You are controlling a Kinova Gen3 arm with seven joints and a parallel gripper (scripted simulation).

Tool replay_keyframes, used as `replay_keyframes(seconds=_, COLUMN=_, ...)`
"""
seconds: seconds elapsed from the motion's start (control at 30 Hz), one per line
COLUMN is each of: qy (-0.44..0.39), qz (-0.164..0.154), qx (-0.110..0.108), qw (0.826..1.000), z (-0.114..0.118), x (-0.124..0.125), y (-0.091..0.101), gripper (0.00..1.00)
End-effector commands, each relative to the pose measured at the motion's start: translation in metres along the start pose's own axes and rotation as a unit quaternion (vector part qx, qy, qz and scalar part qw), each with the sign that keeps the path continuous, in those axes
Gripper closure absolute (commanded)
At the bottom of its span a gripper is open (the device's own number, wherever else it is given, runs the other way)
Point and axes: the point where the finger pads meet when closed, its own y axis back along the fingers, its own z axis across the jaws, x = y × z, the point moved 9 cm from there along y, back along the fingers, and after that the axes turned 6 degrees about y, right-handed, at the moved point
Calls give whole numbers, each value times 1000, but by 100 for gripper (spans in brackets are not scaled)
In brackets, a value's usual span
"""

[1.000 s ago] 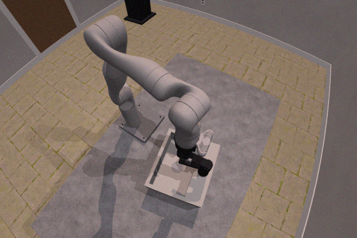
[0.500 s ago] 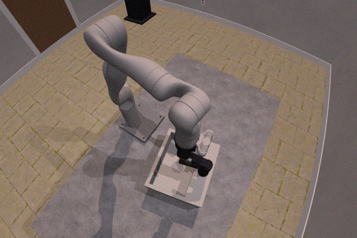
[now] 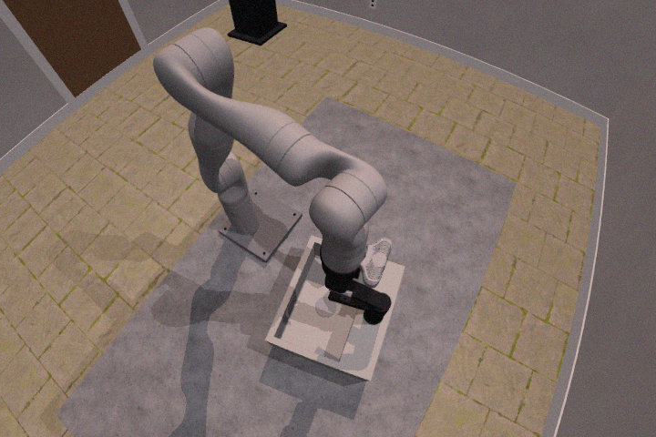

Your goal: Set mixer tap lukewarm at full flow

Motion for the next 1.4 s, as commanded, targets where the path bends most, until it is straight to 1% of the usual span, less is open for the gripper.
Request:
replay_keyframes(seconds=0.0, qy=0, qz=1, qx=-1, qw=1000, z=0, x=0, y=1, gripper=0)
replay_keyframes(seconds=0.5, qy=0, qz=1, qx=-1, qw=1000, z=0, x=0, y=2, gripper=0)
replay_keyframes(seconds=0.67, qy=0, qz=1, qx=-1, qw=1000, z=0, x=0, y=6, gripper=0)
replay_keyframes(seconds=0.8, qy=0, qz=1, qx=-1, qw=1000, z=0, x=0, y=14, gripper=0)
replay_keyframes(seconds=0.87, qy=0, qz=1, qx=-1, qw=1000, z=0, x=0, y=14, gripper=0)
replay_keyframes(seconds=1.37, qy=0, qz=1, qx=-1, qw=1000, z=0, x=0, y=54, gripper=0)
